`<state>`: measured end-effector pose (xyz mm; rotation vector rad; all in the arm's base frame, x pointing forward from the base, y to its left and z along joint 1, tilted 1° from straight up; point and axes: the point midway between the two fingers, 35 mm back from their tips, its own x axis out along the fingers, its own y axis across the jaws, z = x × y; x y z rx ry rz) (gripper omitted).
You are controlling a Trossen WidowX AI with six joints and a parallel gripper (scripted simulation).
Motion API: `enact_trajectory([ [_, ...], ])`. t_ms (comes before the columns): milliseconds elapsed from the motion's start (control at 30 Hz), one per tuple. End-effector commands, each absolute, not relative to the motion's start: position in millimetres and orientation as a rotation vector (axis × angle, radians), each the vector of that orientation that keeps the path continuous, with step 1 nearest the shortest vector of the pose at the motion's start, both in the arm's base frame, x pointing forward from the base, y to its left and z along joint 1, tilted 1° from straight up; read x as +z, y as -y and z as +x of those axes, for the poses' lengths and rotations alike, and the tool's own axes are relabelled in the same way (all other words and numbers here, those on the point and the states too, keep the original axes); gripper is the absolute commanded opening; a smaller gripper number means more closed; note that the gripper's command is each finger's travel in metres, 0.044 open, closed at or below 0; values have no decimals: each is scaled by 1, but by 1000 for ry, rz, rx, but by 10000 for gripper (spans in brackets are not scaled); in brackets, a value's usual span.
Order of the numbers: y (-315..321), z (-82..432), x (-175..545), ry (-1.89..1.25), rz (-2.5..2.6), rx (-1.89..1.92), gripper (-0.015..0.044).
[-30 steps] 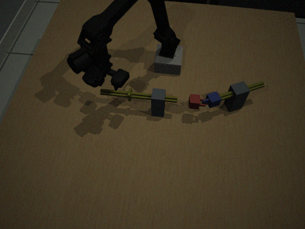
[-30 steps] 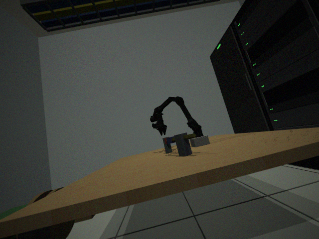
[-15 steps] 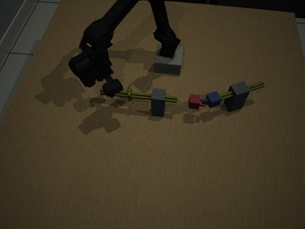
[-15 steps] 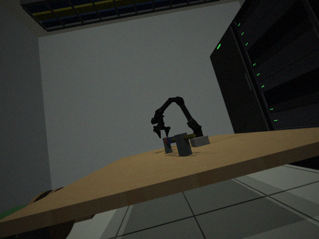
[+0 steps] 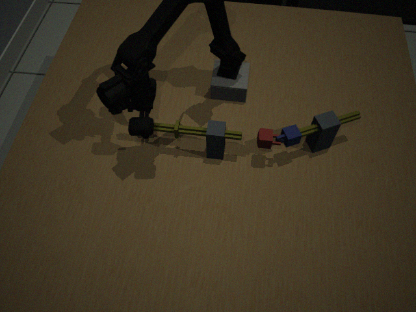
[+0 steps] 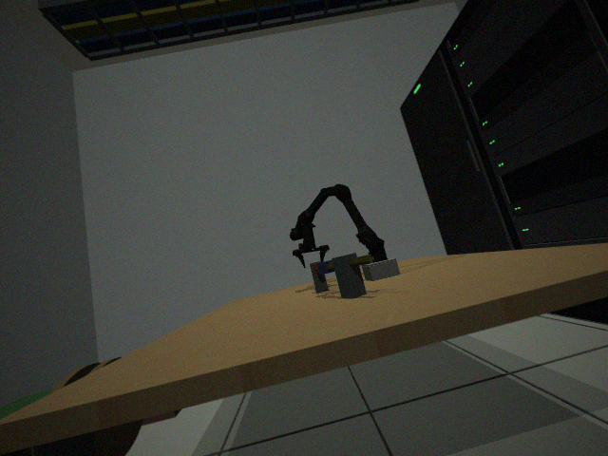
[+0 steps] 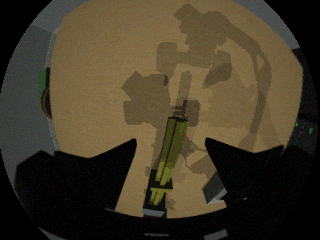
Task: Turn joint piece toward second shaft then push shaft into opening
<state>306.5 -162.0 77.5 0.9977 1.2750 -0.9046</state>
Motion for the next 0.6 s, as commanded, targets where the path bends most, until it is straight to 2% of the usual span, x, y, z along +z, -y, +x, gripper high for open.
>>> enact_trajectory([
  [0,161,304,70,-1237,1096,-984,440],
  [567,160,306,51,-1216,1137,-1019,440],
])
